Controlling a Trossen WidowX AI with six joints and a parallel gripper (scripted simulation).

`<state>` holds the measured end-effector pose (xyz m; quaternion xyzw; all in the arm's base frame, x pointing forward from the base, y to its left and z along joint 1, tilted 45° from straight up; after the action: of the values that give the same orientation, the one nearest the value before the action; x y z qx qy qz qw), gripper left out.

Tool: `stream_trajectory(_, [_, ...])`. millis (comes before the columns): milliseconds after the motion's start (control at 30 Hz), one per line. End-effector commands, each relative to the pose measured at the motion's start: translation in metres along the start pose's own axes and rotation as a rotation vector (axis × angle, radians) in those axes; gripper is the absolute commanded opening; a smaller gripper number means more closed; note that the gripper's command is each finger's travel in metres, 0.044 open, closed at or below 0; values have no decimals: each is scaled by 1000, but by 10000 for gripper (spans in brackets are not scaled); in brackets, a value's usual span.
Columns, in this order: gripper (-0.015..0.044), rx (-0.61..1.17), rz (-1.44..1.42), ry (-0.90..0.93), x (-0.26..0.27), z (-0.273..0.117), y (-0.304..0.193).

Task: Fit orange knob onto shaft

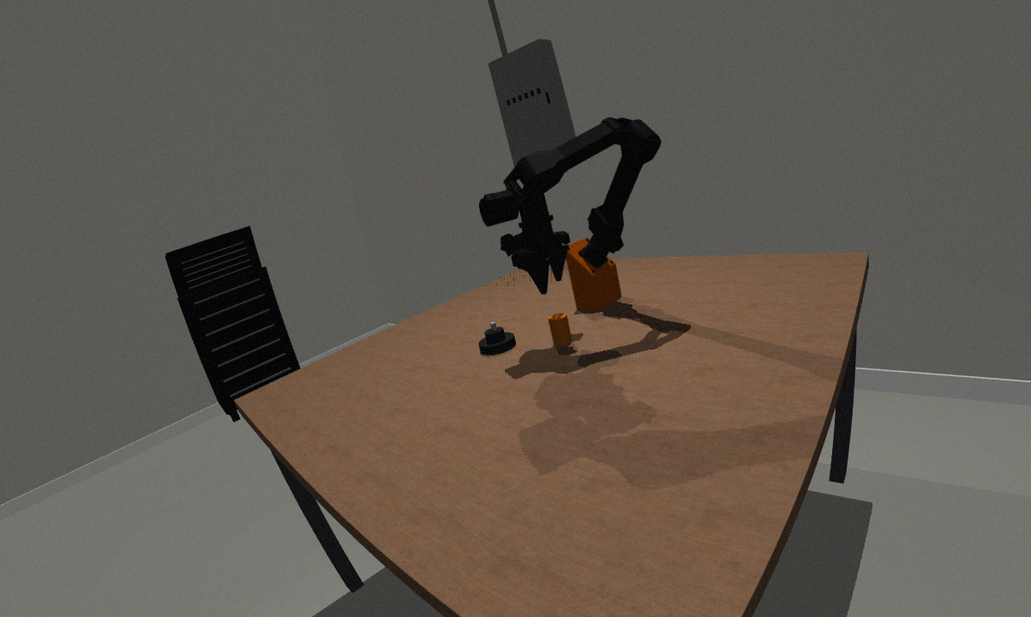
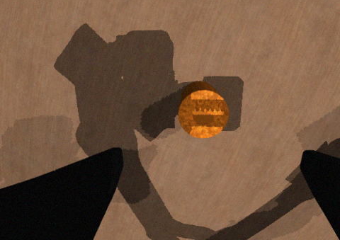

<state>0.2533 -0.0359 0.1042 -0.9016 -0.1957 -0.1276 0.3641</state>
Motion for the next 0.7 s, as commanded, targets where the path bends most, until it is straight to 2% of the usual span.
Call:
stream_trajectory(0, [440,-3,-70,-2,-3,0,1])
stream_trajectory(133, [440,-3,-70,-2,-3,3,2])
stream_trajectory(267, [440,-2,-70,-1,-3,35,1])
stream_trajectory(667, [440,-3,-70,-1,-1,54,2])
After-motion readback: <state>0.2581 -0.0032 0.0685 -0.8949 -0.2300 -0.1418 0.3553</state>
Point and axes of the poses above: the point midway between the two fingers, 35 mm back from their tips, its own z axis out along the fingers, its own x axis across the jaws, y = z × x, the point moved 4 cm from there along -z, back along the fingers, and after that the axes turned 11 degrees about -z, right-handed, at the moved point
